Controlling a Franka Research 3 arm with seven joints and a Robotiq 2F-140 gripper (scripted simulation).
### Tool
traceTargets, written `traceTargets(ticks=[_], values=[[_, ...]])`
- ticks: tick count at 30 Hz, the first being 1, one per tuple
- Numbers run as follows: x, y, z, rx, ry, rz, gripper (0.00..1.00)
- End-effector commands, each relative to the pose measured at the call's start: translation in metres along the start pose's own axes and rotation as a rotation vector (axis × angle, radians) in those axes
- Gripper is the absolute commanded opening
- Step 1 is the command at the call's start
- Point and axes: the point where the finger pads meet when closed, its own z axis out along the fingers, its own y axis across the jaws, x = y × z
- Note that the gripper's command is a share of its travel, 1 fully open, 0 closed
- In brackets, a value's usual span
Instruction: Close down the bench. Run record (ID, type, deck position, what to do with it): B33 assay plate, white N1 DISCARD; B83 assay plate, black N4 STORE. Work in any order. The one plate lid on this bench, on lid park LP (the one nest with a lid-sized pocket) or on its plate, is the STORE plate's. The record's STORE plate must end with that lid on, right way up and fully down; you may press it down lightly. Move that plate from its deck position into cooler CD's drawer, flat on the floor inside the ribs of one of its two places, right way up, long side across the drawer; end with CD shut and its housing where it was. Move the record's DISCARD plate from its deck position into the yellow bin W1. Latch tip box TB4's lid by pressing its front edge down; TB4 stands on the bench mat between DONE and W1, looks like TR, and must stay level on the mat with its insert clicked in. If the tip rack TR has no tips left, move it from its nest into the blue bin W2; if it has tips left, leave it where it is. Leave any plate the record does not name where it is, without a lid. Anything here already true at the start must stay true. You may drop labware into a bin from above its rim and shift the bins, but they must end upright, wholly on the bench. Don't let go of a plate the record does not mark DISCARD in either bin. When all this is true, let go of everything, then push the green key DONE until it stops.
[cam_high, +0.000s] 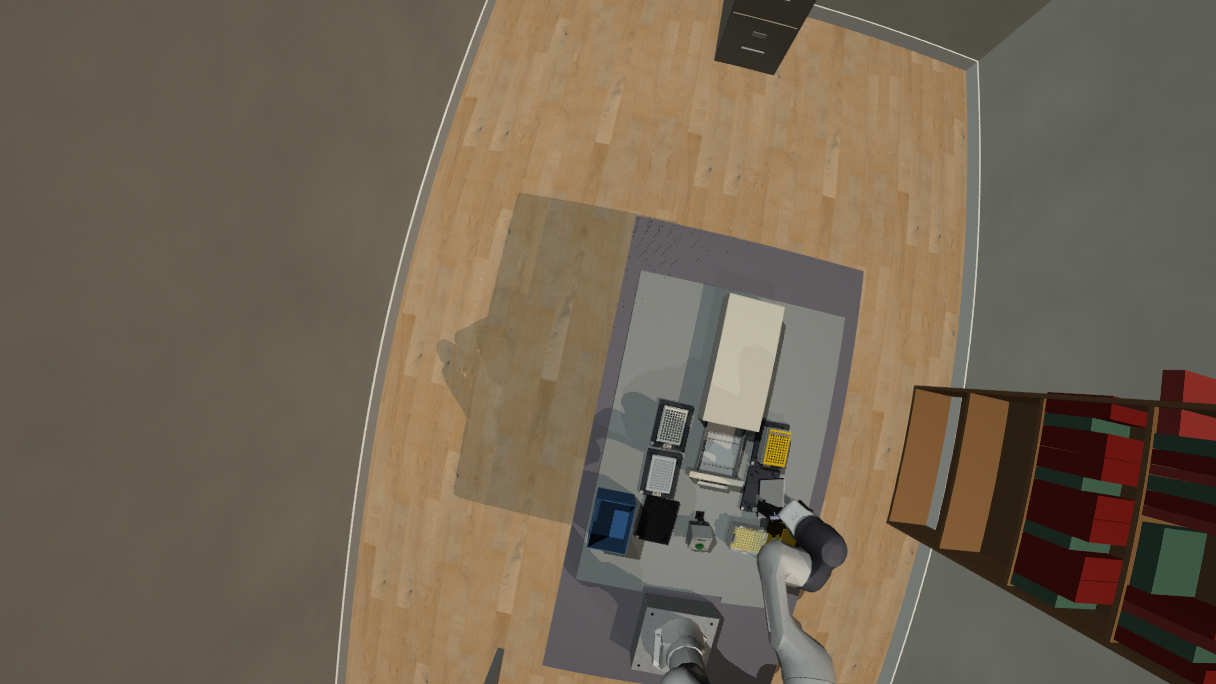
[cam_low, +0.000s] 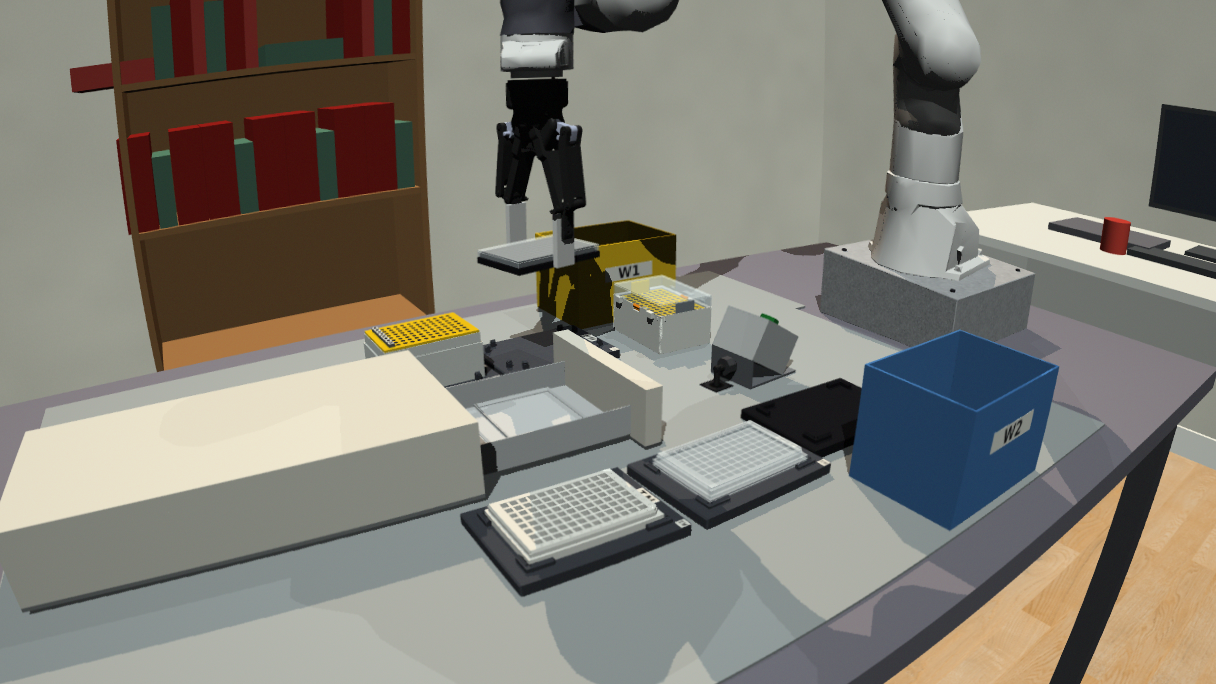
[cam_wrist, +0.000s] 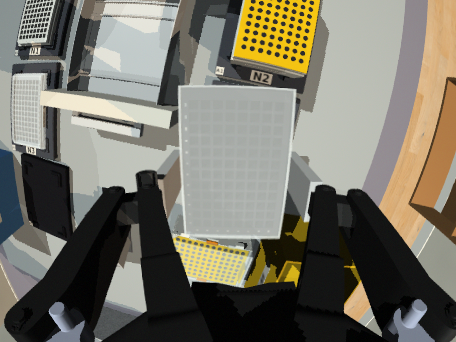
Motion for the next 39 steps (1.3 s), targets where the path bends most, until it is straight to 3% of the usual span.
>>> traceTargets(ticks=[1,39], values=[[0.003,-0.004,0.0,-0.001,-0.006,-0.186,0.0],[0.063,-0.073,0.001,0.003,-0.006,-1.319,0.0]])
